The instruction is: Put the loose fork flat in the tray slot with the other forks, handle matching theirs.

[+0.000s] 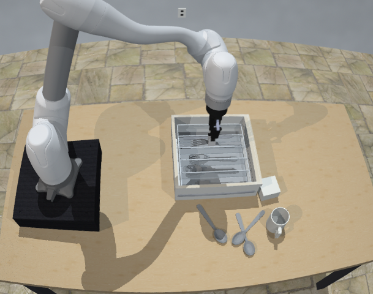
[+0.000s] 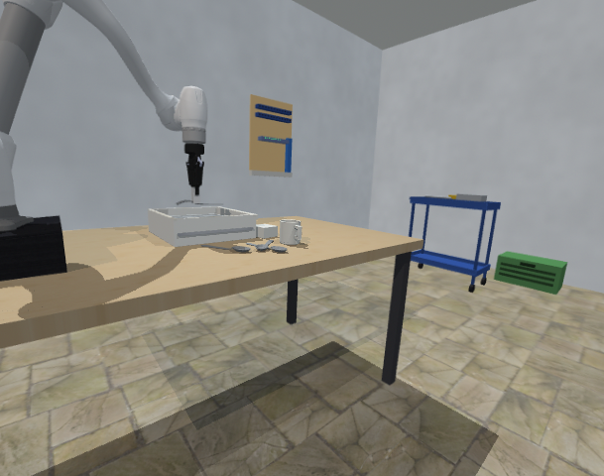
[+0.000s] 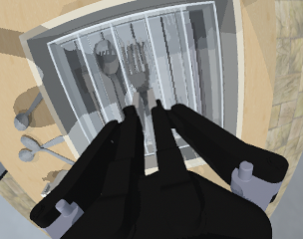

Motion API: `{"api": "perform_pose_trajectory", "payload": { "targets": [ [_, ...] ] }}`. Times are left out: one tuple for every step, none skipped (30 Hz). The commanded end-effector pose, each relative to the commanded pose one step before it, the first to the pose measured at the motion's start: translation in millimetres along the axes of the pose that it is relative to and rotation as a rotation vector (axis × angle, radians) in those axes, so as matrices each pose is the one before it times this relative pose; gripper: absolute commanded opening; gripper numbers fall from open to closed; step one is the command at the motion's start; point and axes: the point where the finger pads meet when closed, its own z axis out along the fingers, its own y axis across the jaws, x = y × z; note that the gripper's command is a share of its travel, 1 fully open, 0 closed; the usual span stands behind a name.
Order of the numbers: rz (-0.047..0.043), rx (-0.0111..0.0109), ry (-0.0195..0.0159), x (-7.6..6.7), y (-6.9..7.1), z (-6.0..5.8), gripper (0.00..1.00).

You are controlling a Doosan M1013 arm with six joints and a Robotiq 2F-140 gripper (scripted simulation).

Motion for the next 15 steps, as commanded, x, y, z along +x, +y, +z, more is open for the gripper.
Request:
{"api": "perform_pose_trajectory", "payload": {
  "targets": [
    [0.00008,-0.00242,0.00451,1.57,-0.84,18.58,0.01],
    [0.00000,0.00000,0.00000,0.00,0.00,0.00,0.01],
    [0.00000,0.00000,0.00000,0.00,-0.01,3.51,0.01],
    [0.00000,0.00000,0.00000,0.00,-0.01,3.51,0.01],
    [0.00000,0.00000,0.00000,0.00,-0.01,3.50,0.01],
    [0.00000,0.00000,0.00000,0.00,-0.01,3.48,0.01],
    [0.00000,0.00000,0.00000,0.00,-0.01,3.44,0.01],
    [0.00000,0.00000,0.00000,0.00,-0.01,3.40,0.01],
    [0.00000,0.00000,0.00000,0.00,-0.01,3.35,0.01],
    [0.00000,0.00000,0.00000,0.00,-0.01,3.29,0.01],
    [0.00000,0.00000,0.00000,0.00,-0.01,3.23,0.01],
    [0.00000,0.00000,0.00000,0.00,-0.01,3.16,0.01],
    [0.00000,0.00000,0.00000,0.00,-0.01,3.07,0.01],
    [0.00000,0.00000,0.00000,0.00,-0.01,2.99,0.01],
    [0.00000,0.00000,0.00000,0.00,-0.01,2.90,0.01]
  ]
}}
